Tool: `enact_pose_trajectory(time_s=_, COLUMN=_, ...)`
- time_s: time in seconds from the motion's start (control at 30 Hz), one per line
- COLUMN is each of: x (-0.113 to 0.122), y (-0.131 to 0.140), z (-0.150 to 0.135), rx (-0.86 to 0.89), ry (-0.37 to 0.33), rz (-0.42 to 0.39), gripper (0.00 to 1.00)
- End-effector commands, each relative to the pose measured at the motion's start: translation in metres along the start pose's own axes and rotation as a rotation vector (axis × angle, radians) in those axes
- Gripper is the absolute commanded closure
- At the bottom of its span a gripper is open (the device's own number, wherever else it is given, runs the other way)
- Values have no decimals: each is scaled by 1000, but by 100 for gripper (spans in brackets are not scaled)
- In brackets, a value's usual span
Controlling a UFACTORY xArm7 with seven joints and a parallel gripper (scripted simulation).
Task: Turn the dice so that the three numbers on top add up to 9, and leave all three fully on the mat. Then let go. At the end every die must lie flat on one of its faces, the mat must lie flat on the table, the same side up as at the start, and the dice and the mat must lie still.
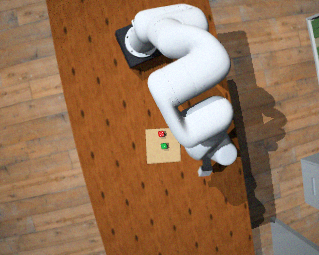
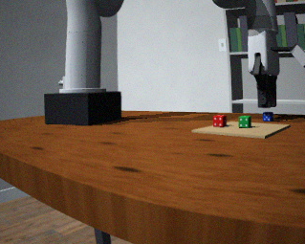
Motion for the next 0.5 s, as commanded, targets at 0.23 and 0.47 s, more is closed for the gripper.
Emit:
enact_pose_trajectory(time_s=0.23, x=-5, y=-1, z=0, rx=0, ry=-1, rz=4, gripper=64)
enact_pose_trajectory(time_s=0.47, x=-5, y=-1, z=0, rx=0, ry=-1, rz=4, gripper=64)
Point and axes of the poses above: the point where the finger pads meet when closed, its own x axis back along the fingers, its own z axis across the jaws, y = z × x, the point moved 2 cm from there along x, back along the fingers, and after that the axes turned 12 degrees about x, right-handed, at the moved point
